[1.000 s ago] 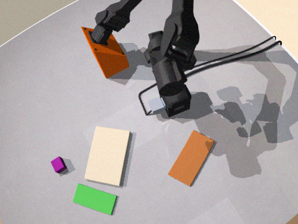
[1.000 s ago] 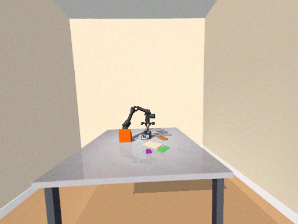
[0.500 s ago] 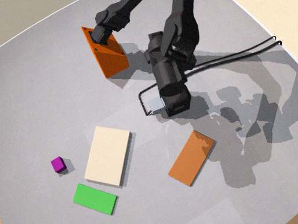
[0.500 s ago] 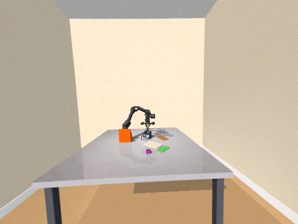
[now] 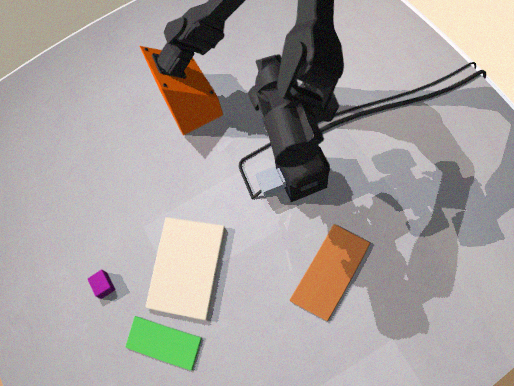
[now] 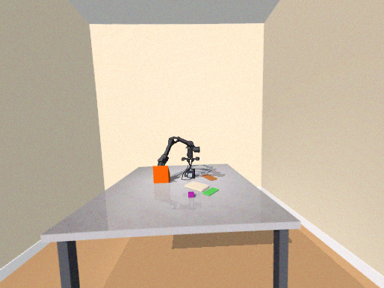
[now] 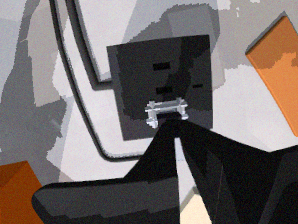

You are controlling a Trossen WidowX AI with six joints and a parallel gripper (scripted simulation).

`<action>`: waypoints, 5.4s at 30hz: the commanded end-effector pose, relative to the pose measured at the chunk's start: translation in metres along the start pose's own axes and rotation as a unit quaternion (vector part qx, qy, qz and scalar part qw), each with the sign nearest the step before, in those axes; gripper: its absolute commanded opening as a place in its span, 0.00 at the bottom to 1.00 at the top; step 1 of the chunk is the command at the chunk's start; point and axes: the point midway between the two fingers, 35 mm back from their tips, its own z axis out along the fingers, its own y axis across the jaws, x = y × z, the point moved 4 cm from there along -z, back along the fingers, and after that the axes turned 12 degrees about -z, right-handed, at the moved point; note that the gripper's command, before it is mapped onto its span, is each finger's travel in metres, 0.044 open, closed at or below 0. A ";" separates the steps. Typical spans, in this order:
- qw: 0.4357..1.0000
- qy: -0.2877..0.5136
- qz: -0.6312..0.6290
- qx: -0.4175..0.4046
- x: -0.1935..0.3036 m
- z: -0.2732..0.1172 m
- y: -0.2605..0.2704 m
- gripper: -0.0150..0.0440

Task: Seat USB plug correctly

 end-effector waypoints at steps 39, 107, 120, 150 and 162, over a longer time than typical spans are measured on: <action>1.000 -0.002 0.001 0.002 0.000 0.005 0.000 0.25; 1.000 -0.003 0.001 0.002 0.000 0.013 0.000 0.25; 1.000 -0.003 0.001 0.002 0.000 0.013 0.000 0.25; 1.000 -0.001 0.003 0.003 0.002 0.011 0.000 0.42; 1.000 -0.001 0.003 0.004 0.001 0.004 0.000 0.42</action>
